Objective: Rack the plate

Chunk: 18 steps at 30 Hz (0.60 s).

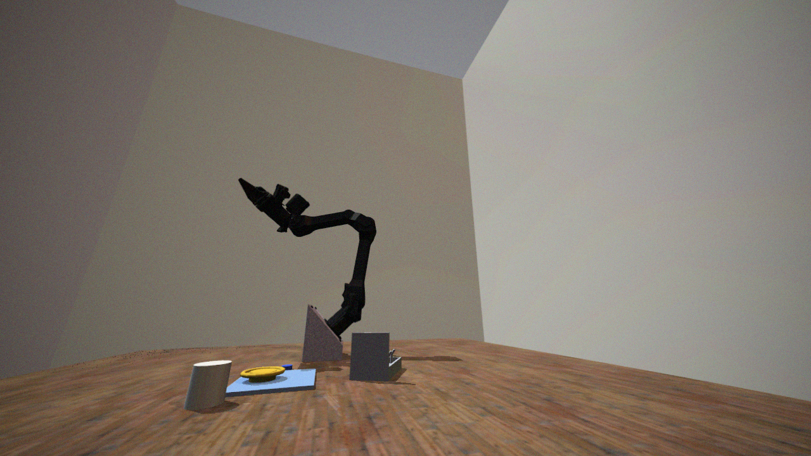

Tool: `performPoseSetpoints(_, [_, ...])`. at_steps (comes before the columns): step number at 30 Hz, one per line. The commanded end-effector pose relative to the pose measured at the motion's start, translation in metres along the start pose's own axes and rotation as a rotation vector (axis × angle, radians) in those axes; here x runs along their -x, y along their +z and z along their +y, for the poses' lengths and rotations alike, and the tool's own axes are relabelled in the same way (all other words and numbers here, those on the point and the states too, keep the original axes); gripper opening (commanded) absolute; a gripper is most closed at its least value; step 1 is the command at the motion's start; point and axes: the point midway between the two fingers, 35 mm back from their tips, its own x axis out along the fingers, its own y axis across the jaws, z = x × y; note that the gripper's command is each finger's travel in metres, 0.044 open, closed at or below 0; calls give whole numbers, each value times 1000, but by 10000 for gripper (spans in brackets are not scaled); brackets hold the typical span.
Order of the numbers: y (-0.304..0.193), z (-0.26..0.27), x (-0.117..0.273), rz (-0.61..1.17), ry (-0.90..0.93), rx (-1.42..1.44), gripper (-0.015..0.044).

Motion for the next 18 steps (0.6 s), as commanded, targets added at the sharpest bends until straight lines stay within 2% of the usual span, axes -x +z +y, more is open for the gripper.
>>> performPoseSetpoints(1, [-5,25,-29,61,61,-20,400])
performPoseSetpoints(18, [-37,149,-102,357,329,-102,400])
